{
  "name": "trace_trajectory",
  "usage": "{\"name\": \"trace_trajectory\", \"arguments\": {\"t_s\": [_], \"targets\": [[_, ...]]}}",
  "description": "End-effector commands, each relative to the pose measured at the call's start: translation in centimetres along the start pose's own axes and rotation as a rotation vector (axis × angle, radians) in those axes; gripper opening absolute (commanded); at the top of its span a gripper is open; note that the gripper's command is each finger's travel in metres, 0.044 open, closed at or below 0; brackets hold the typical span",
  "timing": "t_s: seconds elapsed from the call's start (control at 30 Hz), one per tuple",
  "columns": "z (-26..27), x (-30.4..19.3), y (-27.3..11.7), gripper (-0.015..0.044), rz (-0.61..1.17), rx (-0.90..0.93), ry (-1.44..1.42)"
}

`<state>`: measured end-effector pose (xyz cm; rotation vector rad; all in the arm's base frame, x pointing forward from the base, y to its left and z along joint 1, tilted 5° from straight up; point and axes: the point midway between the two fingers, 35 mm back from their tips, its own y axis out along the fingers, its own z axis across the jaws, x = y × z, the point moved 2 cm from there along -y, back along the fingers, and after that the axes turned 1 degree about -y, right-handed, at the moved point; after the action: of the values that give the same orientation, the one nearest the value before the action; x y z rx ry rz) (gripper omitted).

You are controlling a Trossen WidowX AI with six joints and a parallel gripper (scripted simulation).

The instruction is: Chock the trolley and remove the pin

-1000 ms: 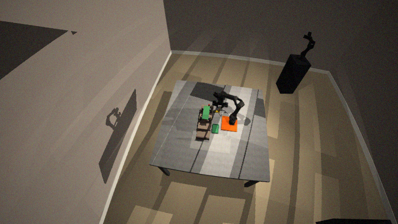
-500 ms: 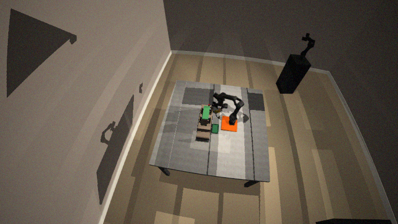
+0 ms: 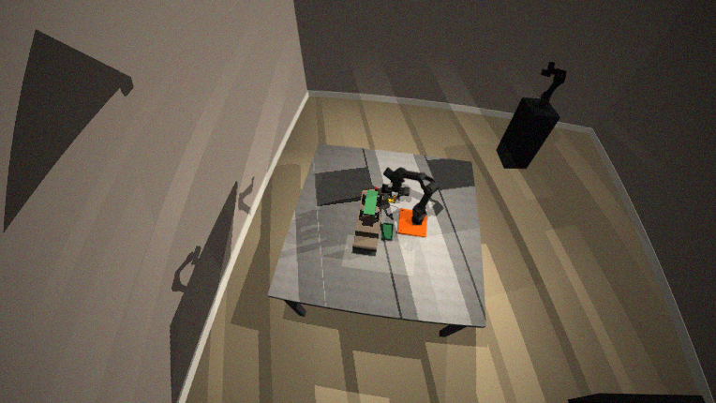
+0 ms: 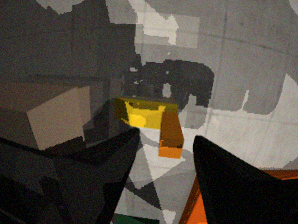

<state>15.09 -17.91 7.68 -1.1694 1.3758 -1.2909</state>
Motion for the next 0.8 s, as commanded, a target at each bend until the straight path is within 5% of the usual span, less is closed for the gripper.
{"name": "trace_trajectory", "arguments": {"t_s": [0.0,0.77], "targets": [[-0.2,-0.1,0.2,0.0190,0.000,-0.010,-0.005],[-0.2,-0.1,2.7,0.0190,0.000,-0.010,-0.005]]}}
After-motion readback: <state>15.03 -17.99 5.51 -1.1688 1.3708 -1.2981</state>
